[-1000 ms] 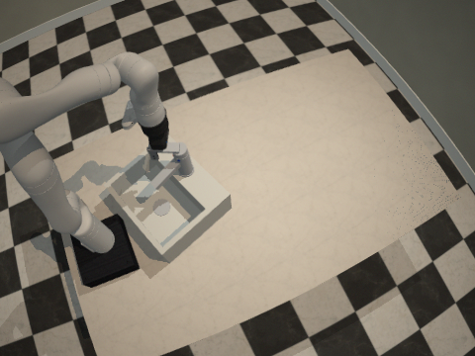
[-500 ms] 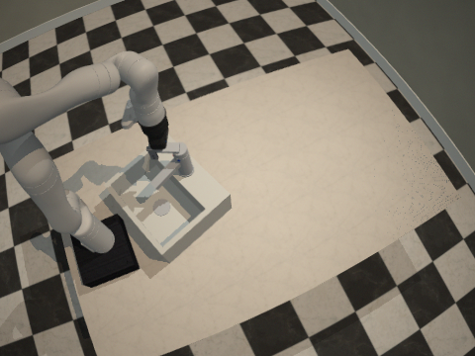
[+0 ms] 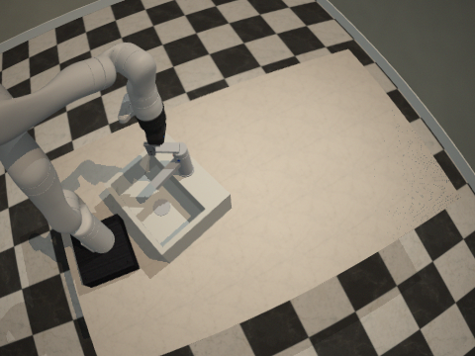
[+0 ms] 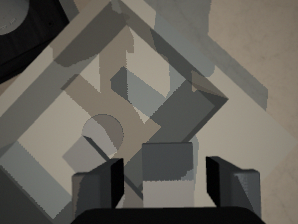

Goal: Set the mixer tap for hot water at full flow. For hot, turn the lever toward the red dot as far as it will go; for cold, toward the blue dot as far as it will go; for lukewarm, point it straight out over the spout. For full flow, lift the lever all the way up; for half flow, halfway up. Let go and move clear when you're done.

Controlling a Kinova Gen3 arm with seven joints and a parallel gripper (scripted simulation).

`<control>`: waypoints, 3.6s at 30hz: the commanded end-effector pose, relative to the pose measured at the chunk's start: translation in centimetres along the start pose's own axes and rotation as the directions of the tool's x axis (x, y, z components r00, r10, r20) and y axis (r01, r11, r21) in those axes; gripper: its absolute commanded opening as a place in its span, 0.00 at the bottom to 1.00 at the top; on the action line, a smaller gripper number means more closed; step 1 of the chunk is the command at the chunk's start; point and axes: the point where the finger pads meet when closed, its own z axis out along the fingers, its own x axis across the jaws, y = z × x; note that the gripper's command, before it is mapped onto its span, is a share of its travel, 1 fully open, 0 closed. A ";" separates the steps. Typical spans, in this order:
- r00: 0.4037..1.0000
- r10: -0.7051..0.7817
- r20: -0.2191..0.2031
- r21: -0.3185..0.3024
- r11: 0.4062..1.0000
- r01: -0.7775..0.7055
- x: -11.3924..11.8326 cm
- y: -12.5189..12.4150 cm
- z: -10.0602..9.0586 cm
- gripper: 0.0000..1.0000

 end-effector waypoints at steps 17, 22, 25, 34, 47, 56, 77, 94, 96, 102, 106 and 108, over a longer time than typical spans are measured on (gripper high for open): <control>1.000 0.002 -0.008 -0.011 1.000 -0.002 0.2 0.2 -3.9 1.00; 1.000 0.002 -0.008 -0.011 1.000 -0.002 0.2 0.2 -4.1 1.00; 1.000 0.002 -0.008 -0.011 1.000 -0.002 0.2 0.2 -4.1 1.00; 1.000 0.002 -0.008 -0.011 1.000 -0.002 0.2 0.2 -4.1 0.00; 1.000 0.002 -0.008 -0.011 1.000 -0.002 0.2 0.2 -4.1 0.00; 1.000 0.002 -0.008 -0.011 1.000 -0.002 0.2 0.2 -4.1 0.00; 1.000 -0.022 -0.008 -0.011 1.000 0.022 0.1 0.2 -4.1 0.00; 0.987 -0.162 -0.006 -0.012 0.987 0.162 -0.2 0.0 -4.2 0.00; 0.981 -0.192 -0.006 -0.012 0.981 0.192 -0.3 0.0 -4.2 0.00; 0.954 -0.298 -0.004 -0.013 0.954 0.298 -0.6 -0.2 -4.3 0.00; 0.925 -0.381 -0.003 -0.013 0.925 0.381 -0.8 -0.2 -4.3 0.00; 0.925 -0.381 -0.003 -0.013 0.925 0.381 -0.8 -0.2 -4.3 0.00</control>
